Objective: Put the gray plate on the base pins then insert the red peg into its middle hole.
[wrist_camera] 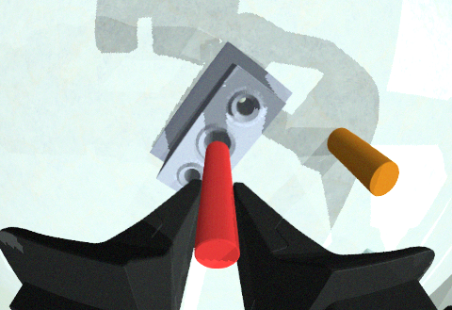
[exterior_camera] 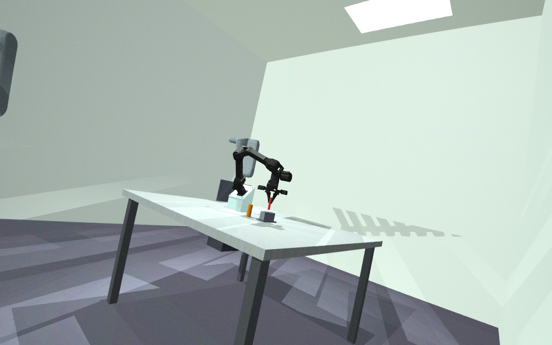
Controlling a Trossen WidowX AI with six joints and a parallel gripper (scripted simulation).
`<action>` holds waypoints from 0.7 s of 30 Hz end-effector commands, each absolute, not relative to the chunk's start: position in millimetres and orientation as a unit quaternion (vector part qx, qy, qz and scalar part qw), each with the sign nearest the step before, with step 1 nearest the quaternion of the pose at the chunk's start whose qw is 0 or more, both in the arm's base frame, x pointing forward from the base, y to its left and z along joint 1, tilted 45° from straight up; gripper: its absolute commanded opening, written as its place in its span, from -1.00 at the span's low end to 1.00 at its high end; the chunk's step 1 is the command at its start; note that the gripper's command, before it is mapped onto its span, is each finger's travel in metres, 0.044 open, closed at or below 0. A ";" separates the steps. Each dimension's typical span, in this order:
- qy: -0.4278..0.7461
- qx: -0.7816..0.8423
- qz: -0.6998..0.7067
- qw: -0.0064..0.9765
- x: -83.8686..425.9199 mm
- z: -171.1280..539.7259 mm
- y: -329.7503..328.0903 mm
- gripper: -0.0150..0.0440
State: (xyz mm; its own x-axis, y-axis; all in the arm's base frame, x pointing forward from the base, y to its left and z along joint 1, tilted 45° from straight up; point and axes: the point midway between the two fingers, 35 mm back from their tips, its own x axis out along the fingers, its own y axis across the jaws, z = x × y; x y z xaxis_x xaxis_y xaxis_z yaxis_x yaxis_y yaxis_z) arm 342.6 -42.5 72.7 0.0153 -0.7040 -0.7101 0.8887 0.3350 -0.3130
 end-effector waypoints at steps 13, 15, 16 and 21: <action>0.415 0.108 -0.567 0.703 342.6 60.7 -55.1 -0.49; 0.414 0.110 -0.567 0.703 343.1 61.9 -54.2 -0.49; 0.414 0.111 -0.567 0.703 343.4 62.5 -53.7 -0.49; 0.414 0.113 -0.567 0.703 343.7 63.1 -53.3 -0.49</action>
State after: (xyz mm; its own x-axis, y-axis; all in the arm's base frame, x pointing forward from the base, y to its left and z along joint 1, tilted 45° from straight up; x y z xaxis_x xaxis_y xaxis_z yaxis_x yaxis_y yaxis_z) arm 343.4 -53.4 62.5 0.0146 -0.7044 -0.7097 0.8900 0.3327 -0.3119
